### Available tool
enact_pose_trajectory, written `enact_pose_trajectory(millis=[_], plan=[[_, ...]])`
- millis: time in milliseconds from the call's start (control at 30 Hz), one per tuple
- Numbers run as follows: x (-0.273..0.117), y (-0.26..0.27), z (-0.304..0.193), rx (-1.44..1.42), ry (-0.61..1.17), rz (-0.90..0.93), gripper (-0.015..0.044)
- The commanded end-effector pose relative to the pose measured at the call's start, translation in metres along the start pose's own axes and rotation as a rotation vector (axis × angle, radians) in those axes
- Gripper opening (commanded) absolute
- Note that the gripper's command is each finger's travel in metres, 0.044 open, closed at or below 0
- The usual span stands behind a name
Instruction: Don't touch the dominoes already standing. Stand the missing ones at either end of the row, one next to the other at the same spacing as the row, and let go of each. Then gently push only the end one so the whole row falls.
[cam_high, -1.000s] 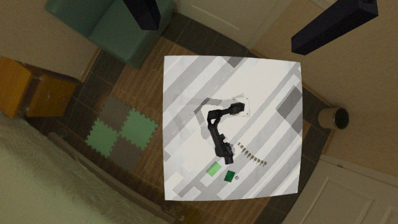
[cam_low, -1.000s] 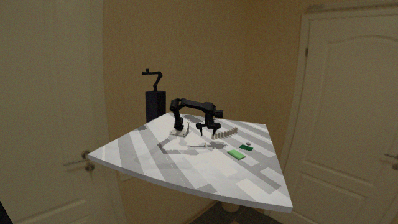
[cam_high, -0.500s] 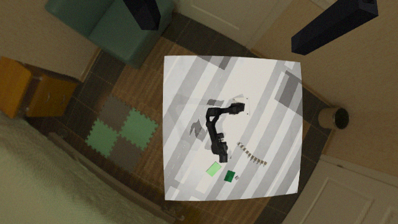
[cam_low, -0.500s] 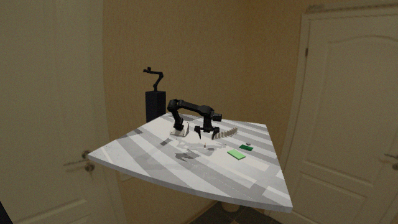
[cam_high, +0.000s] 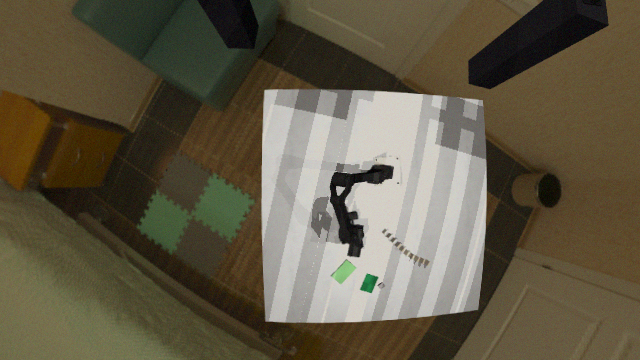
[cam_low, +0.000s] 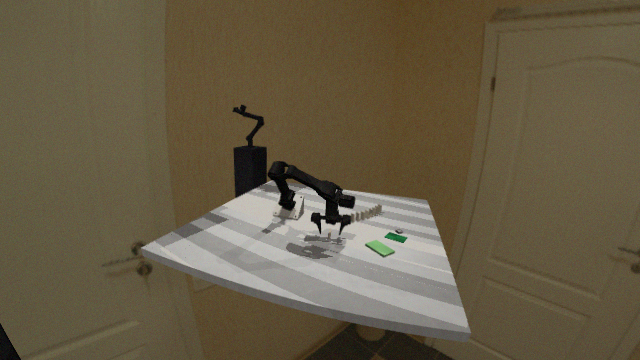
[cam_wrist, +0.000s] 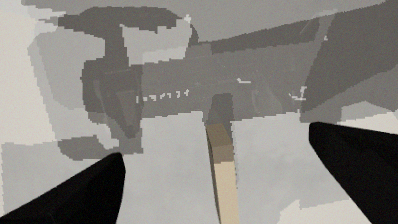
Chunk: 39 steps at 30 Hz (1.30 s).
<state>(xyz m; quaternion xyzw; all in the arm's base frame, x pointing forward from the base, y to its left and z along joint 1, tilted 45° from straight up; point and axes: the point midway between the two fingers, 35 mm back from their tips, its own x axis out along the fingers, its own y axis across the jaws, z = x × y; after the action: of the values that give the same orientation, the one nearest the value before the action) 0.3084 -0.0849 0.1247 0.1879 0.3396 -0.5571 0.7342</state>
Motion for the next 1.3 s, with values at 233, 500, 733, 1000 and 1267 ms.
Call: enact_pose_trajectory(millis=[233, 500, 733, 1000, 1267], plan=[[0.01, -0.001, 0.0, -0.004, 0.001, -0.001, 0.044], [0.01, -0.001, 0.0, -0.004, 0.001, -0.001, 0.023], [0.01, -0.001, 0.0, -0.004, 0.001, -0.001, 0.0046], [0.01, -0.001, 0.0, -0.004, 0.001, -0.001, 0.0024], [-0.061, -0.002, 0.002, -0.004, 0.004, -0.001, 0.0024]])
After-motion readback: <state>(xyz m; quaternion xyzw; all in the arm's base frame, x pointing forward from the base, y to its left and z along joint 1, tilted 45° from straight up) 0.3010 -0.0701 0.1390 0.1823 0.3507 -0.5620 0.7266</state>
